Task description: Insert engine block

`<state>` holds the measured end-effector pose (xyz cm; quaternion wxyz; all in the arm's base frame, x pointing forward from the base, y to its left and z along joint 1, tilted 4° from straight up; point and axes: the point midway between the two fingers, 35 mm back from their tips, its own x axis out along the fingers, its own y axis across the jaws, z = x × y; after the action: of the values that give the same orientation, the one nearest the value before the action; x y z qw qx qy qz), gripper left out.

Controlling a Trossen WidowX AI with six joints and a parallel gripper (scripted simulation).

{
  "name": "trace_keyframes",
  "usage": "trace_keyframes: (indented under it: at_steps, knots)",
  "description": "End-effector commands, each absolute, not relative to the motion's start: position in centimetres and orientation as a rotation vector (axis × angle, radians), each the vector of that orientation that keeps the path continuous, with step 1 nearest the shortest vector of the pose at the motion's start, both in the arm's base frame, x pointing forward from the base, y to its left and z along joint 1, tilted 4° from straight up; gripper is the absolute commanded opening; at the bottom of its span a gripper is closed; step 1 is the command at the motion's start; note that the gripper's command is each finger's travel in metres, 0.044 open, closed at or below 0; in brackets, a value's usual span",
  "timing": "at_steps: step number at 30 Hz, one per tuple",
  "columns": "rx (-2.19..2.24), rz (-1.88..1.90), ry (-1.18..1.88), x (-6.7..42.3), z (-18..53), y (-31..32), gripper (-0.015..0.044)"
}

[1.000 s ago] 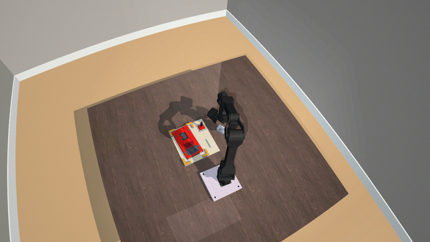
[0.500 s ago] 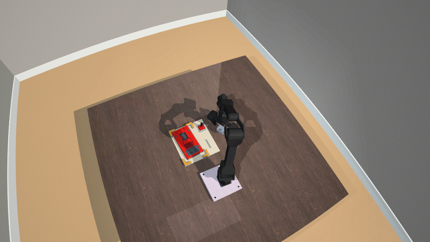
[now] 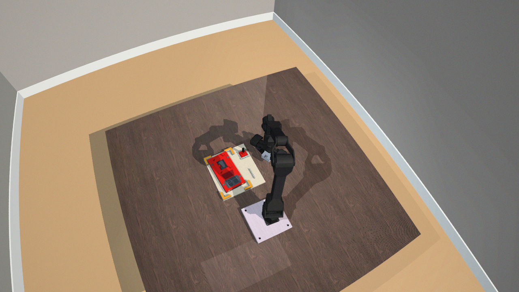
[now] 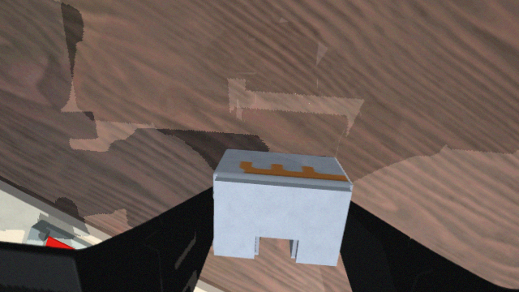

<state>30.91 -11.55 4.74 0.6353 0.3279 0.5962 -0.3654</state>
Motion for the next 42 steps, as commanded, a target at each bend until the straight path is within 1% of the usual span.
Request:
trace_keyframes:
  at_steps: [1,4,11,42]
  knots:
    - [0.745,-0.835,1.362,30.9,4.7,-11.6,0.0203]
    - [0.745,-0.835,1.362,30.9,4.7,-11.6,0.0183]
    - [0.745,-0.835,1.362,31.1,6.1,-11.5,0.0000]
    - [0.746,-0.834,1.363,30.6,15.7,-10.1,0.0000]
